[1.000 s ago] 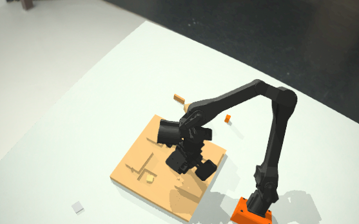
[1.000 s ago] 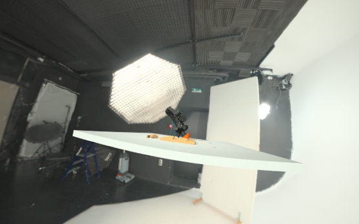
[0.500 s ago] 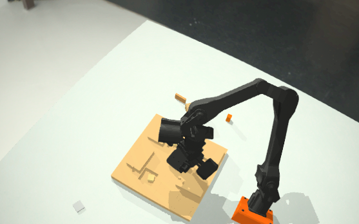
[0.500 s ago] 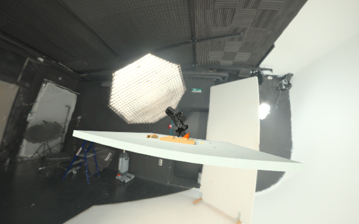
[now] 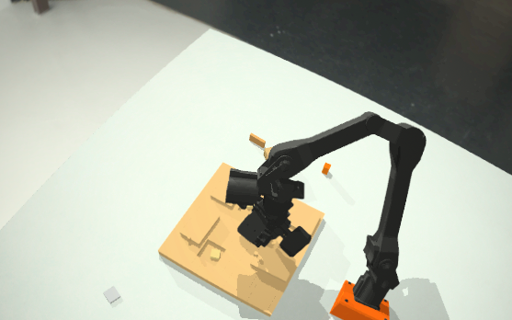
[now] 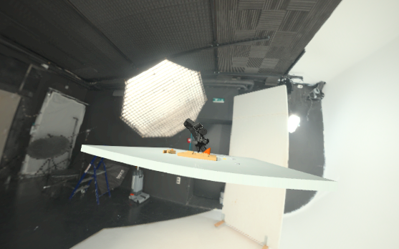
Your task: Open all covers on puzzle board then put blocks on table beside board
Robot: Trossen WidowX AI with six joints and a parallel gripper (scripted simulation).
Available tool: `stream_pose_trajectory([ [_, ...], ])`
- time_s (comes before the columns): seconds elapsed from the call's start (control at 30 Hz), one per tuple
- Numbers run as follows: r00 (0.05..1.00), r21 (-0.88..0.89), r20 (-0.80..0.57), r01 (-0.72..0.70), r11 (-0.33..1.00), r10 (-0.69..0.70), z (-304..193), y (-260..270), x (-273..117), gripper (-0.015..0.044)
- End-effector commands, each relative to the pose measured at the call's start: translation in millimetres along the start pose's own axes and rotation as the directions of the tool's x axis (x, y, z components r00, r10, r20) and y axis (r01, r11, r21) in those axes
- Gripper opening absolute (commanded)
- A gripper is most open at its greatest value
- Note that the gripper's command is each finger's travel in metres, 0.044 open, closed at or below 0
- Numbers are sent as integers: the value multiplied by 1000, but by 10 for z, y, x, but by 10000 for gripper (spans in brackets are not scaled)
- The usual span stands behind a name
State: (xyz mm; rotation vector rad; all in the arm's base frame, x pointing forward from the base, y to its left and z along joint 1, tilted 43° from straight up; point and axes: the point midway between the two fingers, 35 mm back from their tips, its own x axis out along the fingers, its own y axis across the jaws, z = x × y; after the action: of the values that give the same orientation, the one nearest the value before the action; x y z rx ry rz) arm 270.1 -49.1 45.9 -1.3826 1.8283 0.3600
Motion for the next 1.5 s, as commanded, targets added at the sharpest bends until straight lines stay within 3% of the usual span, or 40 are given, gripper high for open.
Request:
stream_pose_trajectory([
  [0.0, 1000, 1, 0, 0, 1000, 0, 0, 1, 15, 0],
  [1.47, 1000, -30, 1, -1, 1000, 1, -23, -6, 146, 0],
])
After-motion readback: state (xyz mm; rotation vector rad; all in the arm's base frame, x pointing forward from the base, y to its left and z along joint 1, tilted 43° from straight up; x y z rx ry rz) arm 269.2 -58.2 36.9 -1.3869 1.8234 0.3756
